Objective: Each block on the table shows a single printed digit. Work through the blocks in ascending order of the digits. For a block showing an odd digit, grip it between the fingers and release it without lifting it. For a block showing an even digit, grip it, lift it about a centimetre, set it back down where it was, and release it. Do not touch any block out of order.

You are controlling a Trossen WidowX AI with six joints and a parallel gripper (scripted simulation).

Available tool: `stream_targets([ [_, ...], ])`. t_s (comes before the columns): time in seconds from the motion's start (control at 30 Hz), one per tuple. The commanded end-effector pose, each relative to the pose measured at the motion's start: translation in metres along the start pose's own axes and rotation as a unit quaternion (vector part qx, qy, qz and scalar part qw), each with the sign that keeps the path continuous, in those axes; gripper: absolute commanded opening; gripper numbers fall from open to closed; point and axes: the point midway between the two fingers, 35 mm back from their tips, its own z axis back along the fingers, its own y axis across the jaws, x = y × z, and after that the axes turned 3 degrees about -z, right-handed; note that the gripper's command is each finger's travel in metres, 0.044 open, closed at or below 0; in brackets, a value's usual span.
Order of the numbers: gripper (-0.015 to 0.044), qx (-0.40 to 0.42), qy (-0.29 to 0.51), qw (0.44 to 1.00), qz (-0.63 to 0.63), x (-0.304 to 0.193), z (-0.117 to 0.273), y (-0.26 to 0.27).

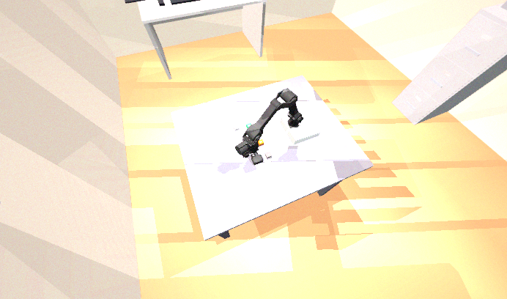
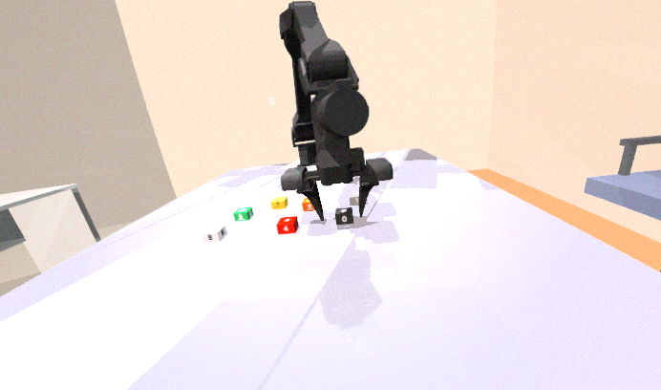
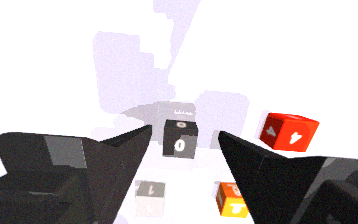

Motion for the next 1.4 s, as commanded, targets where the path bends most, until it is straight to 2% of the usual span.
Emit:
stream_targets([
  [0.0, 0.0190, 0.001, -0.001, 1.000, -0.003, 0.000, -0.001, 0.000],
  [0.1, 0.0120, 0.001, -0.001, 1.000, -0.003, 0.000, -0.001, 0.000],
  [1.37, 0.0120, 0.001, -0.001, 1.000, -0.003, 0.000, 0.014, 0.000],
])
